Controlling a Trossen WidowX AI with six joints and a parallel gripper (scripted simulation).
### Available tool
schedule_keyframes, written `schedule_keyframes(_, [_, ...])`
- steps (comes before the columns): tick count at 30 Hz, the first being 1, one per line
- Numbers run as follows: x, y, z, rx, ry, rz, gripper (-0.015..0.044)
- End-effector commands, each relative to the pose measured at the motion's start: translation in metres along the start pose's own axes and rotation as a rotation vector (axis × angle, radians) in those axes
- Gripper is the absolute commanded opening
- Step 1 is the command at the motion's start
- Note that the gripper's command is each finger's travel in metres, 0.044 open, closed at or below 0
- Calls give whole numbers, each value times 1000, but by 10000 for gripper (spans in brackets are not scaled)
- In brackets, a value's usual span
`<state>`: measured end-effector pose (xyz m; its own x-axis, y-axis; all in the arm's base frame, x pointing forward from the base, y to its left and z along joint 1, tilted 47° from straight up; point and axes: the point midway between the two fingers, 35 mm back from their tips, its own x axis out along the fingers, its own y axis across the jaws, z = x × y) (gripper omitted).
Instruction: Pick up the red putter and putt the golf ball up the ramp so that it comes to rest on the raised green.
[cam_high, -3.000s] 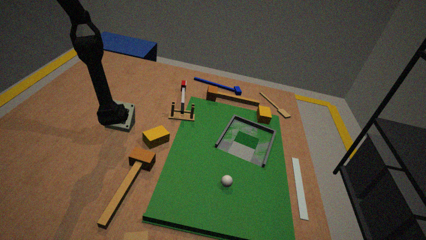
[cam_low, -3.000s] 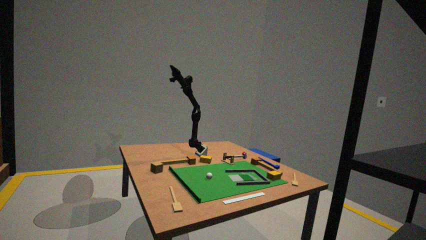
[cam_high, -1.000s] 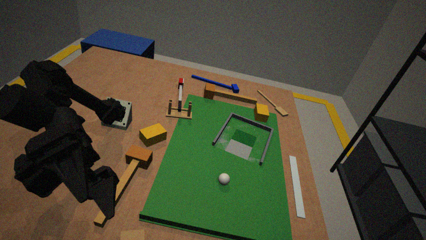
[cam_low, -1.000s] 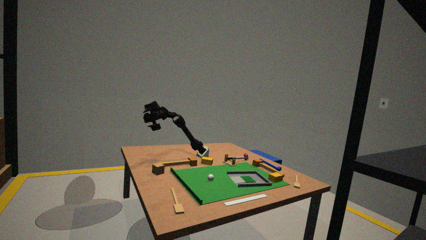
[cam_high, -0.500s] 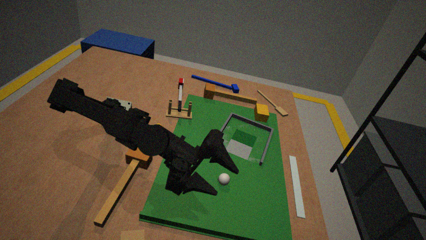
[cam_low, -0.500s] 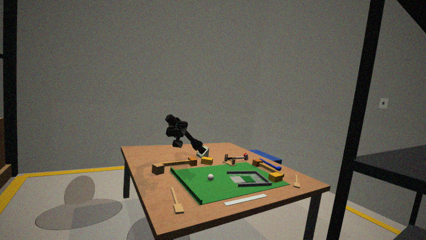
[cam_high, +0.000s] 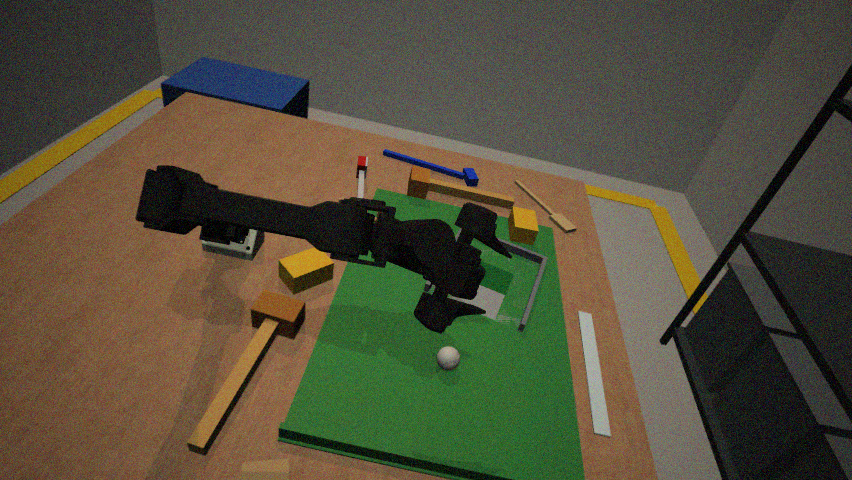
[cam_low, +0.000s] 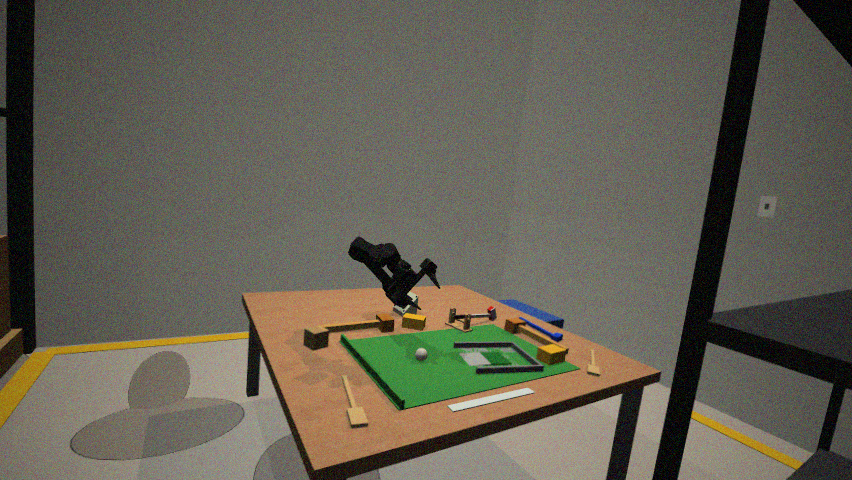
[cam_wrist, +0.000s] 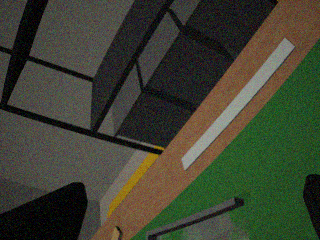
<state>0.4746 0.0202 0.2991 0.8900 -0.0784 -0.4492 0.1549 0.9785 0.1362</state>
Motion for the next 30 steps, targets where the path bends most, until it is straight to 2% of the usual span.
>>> schedule_keyframes(1, [24,25,-53,-168,139,39,440])
schedule_keyframes(7, [46,65,-153,-510,371,130,440])
schedule_keyframes(14, [43,96,-274,-939,624,287,440])
schedule_keyframes(20, [18,102,-372,-1322,828,462,440])
schedule_keyframes(24, [-11,95,-434,-1575,959,599,440])
schedule_keyframes(30, [-53,70,-500,-1899,1128,797,440])
